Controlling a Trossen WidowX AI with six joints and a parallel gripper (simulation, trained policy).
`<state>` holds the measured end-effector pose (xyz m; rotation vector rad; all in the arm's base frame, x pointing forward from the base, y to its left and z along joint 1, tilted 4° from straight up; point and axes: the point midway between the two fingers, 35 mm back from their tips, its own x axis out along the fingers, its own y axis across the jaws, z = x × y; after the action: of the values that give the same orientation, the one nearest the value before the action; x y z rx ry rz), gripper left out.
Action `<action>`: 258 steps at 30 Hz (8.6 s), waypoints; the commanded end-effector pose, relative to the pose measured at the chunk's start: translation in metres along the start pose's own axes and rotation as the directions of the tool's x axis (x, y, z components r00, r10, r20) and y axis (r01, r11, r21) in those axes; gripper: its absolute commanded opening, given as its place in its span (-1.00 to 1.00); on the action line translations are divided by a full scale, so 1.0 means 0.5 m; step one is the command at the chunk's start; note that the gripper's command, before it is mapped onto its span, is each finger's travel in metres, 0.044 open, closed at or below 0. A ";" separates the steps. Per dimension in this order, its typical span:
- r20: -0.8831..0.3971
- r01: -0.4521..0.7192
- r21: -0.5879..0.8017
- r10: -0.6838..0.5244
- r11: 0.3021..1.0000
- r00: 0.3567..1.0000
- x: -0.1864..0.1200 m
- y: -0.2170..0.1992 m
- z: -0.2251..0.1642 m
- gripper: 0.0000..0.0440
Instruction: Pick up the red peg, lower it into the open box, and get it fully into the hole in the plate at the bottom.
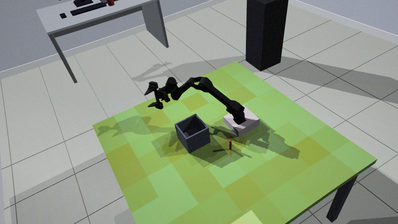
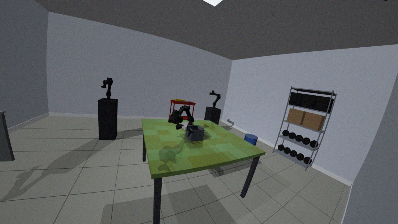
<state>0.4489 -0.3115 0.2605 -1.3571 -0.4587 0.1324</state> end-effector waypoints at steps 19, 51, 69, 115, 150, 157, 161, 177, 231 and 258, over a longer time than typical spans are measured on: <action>-0.045 -0.039 0.580 0.080 0.814 0.996 0.184 0.035 0.069 1.00; 0.041 -0.006 0.997 0.467 -0.075 0.883 0.353 0.189 0.413 1.00; 0.201 0.234 0.872 0.749 -0.431 0.631 0.286 0.302 0.700 1.00; 0.113 0.944 0.174 0.947 0.280 -0.301 -0.276 0.372 0.993 1.00; -0.014 0.946 -0.048 0.946 0.322 -0.323 -0.326 0.536 0.953 0.29; -0.004 0.948 -0.030 0.948 0.318 -0.318 -0.319 0.558 0.954 -0.53; 0.006 0.950 -0.013 0.950 0.312 -0.312 -0.314 0.564 0.957 -0.98; 0.076 0.985 -0.041 0.983 0.170 -0.166 -0.261 0.497 0.974 -1.00; -0.202 0.993 -0.098 0.978 -0.066 0.045 -0.173 0.195 0.721 -1.00; -0.180 0.986 -0.169 0.983 0.008 -0.039 -0.168 0.244 0.583 -1.00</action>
<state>0.2752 -0.0435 0.1697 1.1627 1.1496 -0.9032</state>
